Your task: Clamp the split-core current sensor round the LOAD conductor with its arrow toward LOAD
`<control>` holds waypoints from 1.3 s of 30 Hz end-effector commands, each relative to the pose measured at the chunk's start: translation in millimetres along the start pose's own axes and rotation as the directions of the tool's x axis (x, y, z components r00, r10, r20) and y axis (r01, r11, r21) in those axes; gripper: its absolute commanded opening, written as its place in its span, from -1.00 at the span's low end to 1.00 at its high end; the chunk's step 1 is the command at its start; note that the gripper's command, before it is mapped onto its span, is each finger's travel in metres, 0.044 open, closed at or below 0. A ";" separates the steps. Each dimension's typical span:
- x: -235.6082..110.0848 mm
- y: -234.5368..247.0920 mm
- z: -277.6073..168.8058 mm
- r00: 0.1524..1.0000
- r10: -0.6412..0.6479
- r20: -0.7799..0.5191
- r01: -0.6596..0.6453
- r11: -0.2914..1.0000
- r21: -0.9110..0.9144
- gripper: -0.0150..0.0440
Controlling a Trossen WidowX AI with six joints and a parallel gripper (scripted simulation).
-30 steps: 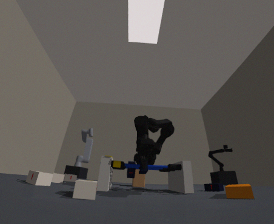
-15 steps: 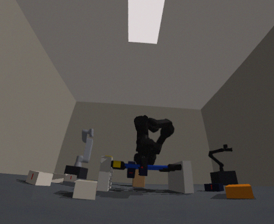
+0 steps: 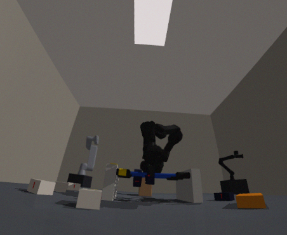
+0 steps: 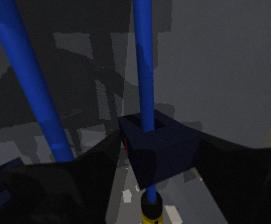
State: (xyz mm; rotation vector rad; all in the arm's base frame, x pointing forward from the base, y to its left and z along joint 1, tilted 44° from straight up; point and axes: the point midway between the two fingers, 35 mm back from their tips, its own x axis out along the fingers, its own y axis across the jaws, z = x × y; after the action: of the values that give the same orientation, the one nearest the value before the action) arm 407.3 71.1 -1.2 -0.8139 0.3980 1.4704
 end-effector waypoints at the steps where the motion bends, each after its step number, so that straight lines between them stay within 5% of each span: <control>1: -1.5 -0.4 -0.1 1.000 -0.004 0.000 0.004 1.000 0.000 -0.06; 6: -0.4 0.2 0.2 1.000 -0.001 0.000 0.001 1.000 0.000 -0.49; 39: 3.5 7.6 0.0 0.996 -0.087 -0.002 0.087 0.996 0.000 -0.49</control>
State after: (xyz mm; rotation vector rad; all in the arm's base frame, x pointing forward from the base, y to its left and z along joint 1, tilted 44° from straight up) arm 401.3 69.7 -2.9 -0.8266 0.3597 1.3865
